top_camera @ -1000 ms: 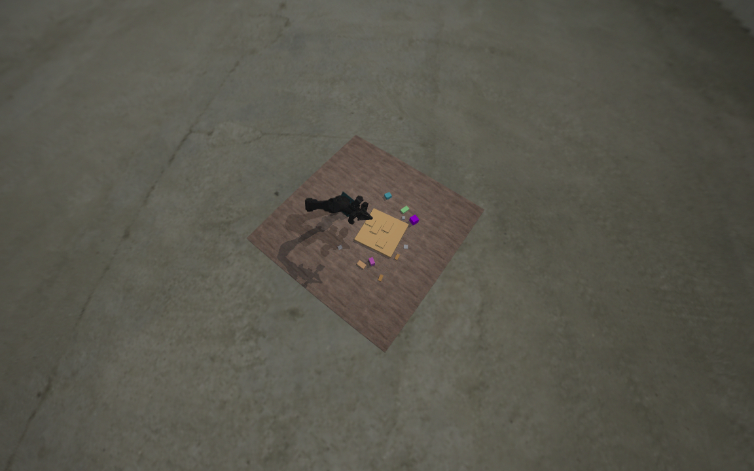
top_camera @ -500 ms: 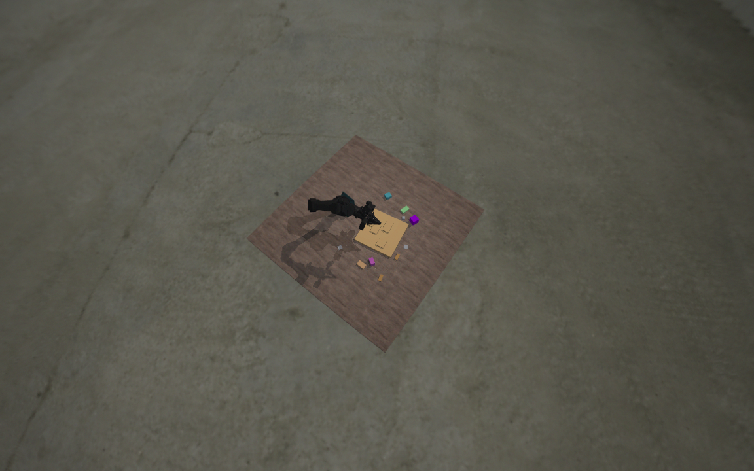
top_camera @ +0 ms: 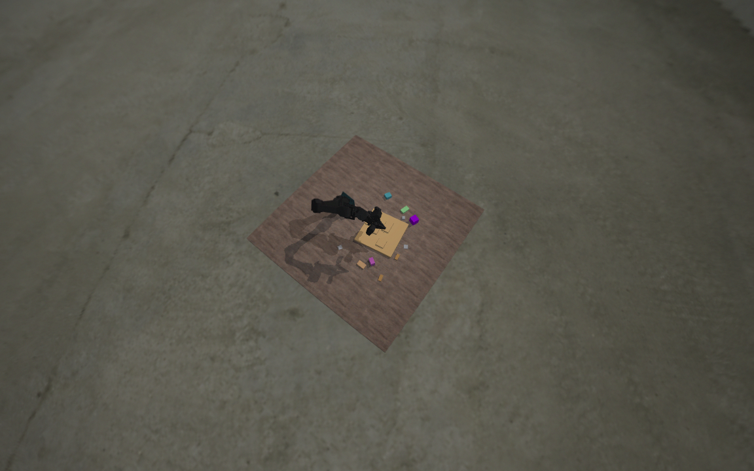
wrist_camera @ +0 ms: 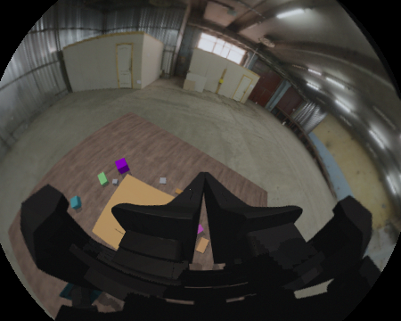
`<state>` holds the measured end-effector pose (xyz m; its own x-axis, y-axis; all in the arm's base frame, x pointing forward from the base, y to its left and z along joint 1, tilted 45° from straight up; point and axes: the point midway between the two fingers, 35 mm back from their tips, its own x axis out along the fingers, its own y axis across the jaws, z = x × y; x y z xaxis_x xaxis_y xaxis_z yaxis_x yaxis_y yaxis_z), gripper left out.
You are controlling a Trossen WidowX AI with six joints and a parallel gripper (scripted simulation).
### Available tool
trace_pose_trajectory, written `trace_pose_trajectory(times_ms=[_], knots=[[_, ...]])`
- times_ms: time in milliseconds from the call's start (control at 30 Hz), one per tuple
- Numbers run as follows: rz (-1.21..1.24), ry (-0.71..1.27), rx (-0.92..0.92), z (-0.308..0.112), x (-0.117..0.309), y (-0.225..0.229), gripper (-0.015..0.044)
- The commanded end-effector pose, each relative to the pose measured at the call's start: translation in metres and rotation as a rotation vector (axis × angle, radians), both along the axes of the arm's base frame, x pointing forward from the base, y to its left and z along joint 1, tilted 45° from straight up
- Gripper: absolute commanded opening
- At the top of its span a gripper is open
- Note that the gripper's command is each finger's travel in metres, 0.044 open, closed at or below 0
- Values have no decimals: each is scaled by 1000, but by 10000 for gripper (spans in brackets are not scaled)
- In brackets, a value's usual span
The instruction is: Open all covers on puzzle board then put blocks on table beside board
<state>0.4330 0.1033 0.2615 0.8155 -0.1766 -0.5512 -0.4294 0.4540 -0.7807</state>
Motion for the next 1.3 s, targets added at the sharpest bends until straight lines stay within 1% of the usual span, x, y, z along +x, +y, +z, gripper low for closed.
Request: trace_pose_trajectory(times_ms=[0, 600, 1267], knots=[[-64, 53, 6, -21, 1, -10, 0], [-366, 245, 25, -101, -9, -61, 0], [-744, 417, -28, -176, -47, -123, 0]])
